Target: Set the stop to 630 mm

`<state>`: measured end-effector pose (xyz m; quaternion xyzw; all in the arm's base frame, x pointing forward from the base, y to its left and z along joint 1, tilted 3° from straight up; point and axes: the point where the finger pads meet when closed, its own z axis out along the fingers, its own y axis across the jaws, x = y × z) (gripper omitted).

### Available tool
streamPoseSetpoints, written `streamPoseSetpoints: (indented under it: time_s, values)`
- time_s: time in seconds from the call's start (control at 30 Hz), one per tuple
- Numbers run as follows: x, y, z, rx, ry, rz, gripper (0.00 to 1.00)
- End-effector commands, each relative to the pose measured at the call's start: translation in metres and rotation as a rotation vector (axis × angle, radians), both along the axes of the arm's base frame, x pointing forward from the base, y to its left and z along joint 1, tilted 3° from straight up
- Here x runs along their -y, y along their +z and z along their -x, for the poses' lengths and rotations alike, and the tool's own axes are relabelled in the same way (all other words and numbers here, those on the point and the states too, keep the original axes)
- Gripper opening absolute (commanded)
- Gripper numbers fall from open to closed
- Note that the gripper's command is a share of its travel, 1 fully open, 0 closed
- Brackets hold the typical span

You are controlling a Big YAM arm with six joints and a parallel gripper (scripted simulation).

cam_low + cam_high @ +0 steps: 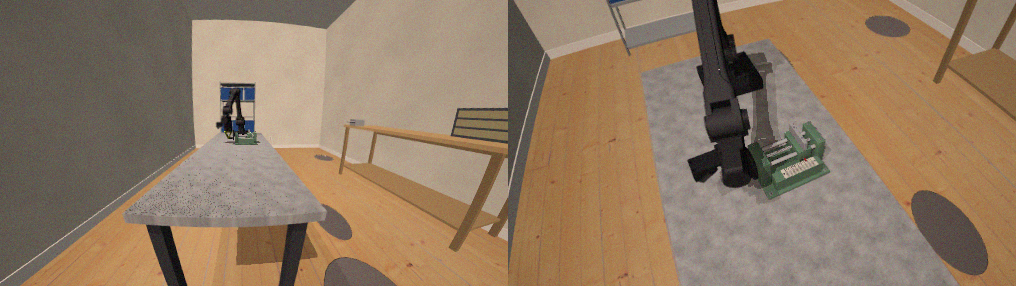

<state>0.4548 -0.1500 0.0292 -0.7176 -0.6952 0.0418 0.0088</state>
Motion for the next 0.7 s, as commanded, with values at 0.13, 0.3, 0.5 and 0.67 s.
streamPoseSetpoints:
  time_s: [0.13, 0.3, 0.5, 0.67]
  values:
    - [-0.002, 0.064, -0.057, 0.161, 0.012, 0.035, 0.06]
    - [-0.002, 0.067, -0.061, 0.172, 0.012, 0.038, 0.06]
    - [-0.003, 0.074, -0.057, 0.161, 0.012, 0.035, 0.06]
    - [-0.004, 0.079, -0.055, 0.161, 0.012, 0.035, 0.06]
